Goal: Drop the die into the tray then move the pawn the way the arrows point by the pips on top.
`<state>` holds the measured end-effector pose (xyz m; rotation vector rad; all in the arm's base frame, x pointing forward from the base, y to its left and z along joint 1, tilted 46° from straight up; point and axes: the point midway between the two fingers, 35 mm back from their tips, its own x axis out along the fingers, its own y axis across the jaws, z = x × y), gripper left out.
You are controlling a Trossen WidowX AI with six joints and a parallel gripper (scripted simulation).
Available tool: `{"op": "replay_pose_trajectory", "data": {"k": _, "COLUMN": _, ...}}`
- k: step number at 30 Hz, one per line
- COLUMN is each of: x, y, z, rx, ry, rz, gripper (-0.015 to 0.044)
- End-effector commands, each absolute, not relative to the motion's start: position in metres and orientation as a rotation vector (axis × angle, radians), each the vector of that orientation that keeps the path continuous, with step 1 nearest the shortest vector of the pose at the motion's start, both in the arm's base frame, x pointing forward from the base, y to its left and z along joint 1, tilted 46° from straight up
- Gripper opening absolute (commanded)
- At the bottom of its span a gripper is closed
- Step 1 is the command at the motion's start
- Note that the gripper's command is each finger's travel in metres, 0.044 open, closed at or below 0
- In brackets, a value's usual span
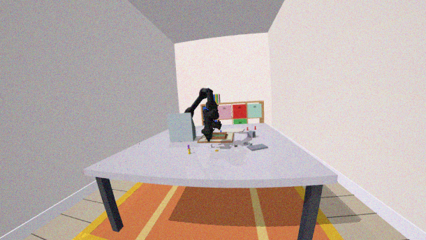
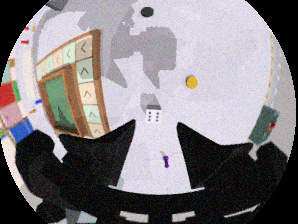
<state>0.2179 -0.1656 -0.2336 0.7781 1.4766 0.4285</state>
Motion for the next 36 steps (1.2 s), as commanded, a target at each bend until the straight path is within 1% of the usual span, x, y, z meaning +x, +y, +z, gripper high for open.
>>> {"op": "replay_pose_trajectory", "data": {"k": 1, "x": 0.216, "y": -0.156, "z": -0.240, "rx": 0.792, "ry": 1.482, "rz": 0.440, "gripper": 0.0275}}
{"op": "replay_pose_trajectory", "data": {"k": 27, "x": 0.219, "y": -0.132, "z": -0.262, "rx": 0.793, "ry": 1.481, "rz": 0.441, "gripper": 0.0275}}
{"op": "replay_pose_trajectory", "data": {"k": 32, "x": 0.219, "y": -0.132, "z": -0.262, "rx": 0.793, "ry": 1.481, "rz": 0.441, "gripper": 0.0144}}
{"op": "replay_pose_trajectory", "data": {"k": 36, "x": 0.219, "y": -0.132, "z": -0.262, "rx": 0.793, "ry": 1.481, "rz": 0.441, "gripper": 0.0117}}
